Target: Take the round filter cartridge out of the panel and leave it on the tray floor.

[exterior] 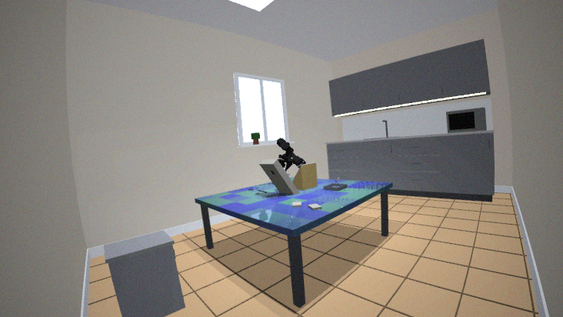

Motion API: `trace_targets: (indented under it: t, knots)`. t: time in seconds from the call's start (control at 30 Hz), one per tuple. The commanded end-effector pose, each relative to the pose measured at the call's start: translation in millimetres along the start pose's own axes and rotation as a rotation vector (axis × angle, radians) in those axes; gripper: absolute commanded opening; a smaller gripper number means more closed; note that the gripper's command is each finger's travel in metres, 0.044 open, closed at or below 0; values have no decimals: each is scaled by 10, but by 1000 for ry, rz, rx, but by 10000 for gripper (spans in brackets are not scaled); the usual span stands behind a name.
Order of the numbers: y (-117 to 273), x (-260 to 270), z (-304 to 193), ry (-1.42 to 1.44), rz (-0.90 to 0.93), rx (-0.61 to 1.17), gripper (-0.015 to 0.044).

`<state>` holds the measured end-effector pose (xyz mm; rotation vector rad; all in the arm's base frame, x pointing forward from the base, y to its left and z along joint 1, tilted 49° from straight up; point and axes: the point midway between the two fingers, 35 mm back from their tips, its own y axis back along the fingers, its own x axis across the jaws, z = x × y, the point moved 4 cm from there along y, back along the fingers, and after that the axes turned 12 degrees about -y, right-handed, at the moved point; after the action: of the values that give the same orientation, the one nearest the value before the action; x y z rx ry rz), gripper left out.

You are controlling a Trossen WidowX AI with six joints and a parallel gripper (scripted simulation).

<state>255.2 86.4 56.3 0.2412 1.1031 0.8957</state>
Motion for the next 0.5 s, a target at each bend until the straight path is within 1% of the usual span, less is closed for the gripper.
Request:
trace_targets:
  t: [0.0, 0.37, 0.47]
  knots:
    - [176, 33, 31, -3, 11, -4, 0]
    - [714, 0, 40, -2, 1, -8, 0]
    - [738, 23, 38, -2, 0, -8, 0]
